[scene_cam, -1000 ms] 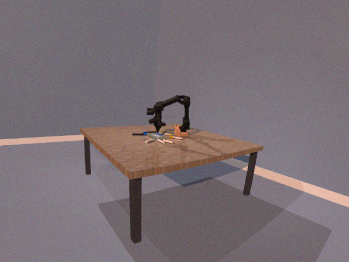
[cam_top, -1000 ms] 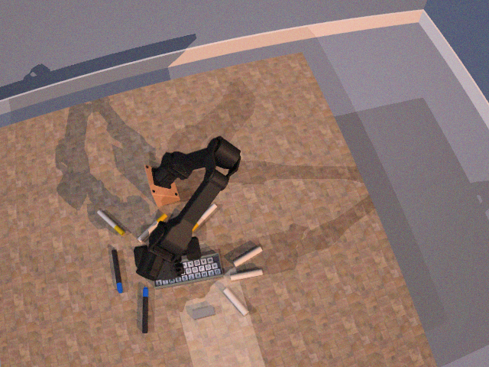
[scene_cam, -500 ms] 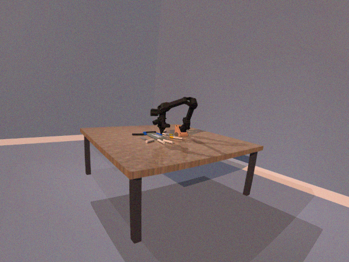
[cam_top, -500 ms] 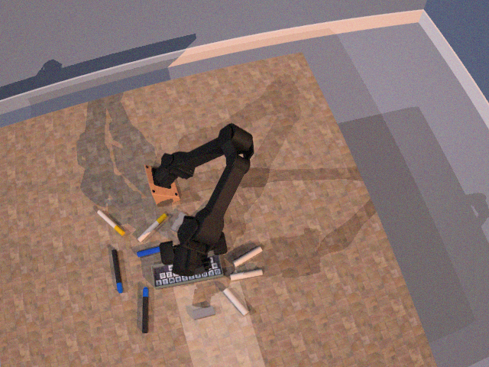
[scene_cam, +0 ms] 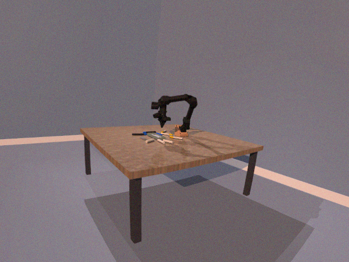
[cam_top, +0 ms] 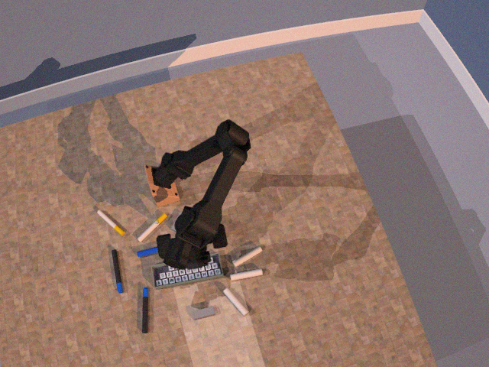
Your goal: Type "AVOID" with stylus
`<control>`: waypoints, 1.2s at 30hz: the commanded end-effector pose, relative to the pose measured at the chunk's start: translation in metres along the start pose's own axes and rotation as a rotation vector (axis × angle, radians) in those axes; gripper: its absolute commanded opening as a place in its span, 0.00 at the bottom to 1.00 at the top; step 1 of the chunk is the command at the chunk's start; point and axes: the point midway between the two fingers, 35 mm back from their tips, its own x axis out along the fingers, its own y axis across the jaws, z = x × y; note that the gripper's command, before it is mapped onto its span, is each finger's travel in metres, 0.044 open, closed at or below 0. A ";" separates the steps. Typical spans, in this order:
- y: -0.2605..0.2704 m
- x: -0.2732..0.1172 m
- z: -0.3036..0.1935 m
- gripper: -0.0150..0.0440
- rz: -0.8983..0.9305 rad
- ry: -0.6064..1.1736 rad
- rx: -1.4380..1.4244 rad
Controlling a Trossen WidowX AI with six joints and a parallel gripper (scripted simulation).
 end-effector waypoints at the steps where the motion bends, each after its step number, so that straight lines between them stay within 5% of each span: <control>1: 0.000 0.001 0.001 0.25 -0.001 -0.003 0.000; 4: 0.000 0.000 0.000 0.25 0.000 0.000 -0.002; 8: 0.000 0.000 0.000 0.43 -0.001 0.000 -0.002; 12: 0.000 0.000 0.000 0.25 0.000 0.000 -0.002; 22: 0.000 0.000 0.000 0.25 0.000 0.000 -0.002; 25: -0.001 0.001 0.000 0.39 0.002 0.002 -0.012; 28: -0.017 0.002 -0.002 0.51 0.035 0.022 -0.159; 36: -0.068 0.011 -0.016 0.51 0.191 0.014 -0.676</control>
